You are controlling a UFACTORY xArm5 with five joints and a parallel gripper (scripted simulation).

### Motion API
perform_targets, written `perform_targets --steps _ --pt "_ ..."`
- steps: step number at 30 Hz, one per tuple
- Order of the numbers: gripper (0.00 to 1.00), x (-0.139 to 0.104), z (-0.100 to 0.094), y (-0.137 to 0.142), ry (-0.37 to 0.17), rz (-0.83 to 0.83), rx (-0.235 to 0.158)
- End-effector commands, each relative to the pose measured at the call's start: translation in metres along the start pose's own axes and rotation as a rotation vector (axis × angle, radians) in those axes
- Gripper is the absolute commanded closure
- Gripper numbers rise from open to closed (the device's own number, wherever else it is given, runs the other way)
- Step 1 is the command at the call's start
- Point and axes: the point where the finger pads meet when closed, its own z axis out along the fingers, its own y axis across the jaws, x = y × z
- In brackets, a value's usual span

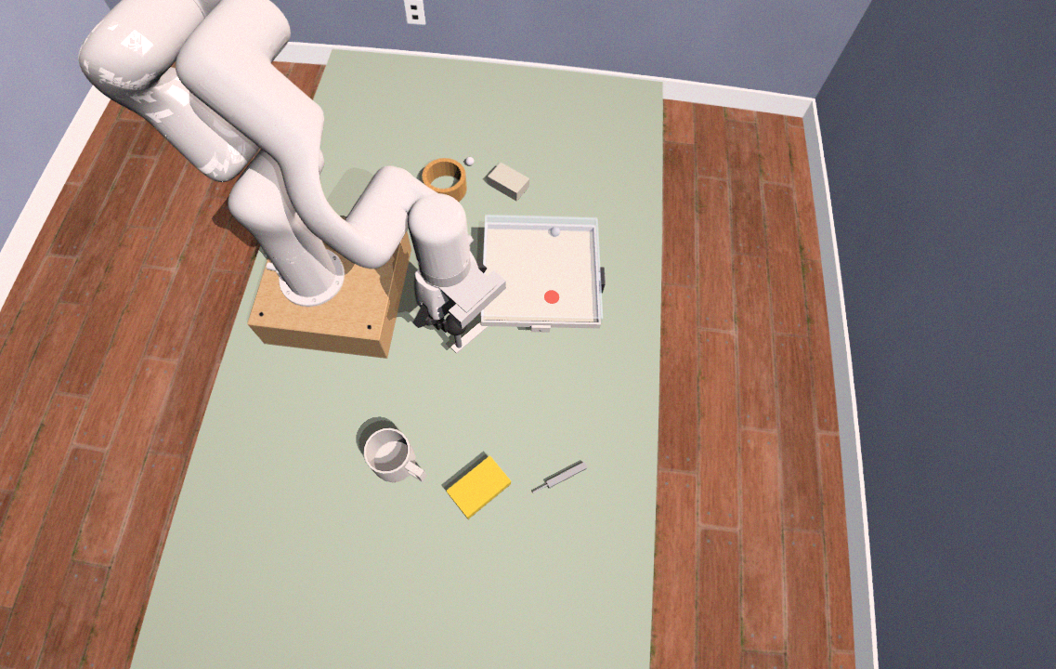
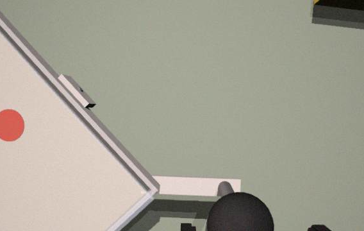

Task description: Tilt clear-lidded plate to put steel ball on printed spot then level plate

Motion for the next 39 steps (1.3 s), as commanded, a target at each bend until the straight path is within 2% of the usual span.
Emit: perform_targets --steps 1,39 --pt "0.38 0.001 0.001 0.0 0.003 0.0 0.001" --pt "0.38 0.002 0.028 0.001 0.003 0.0 0.001"
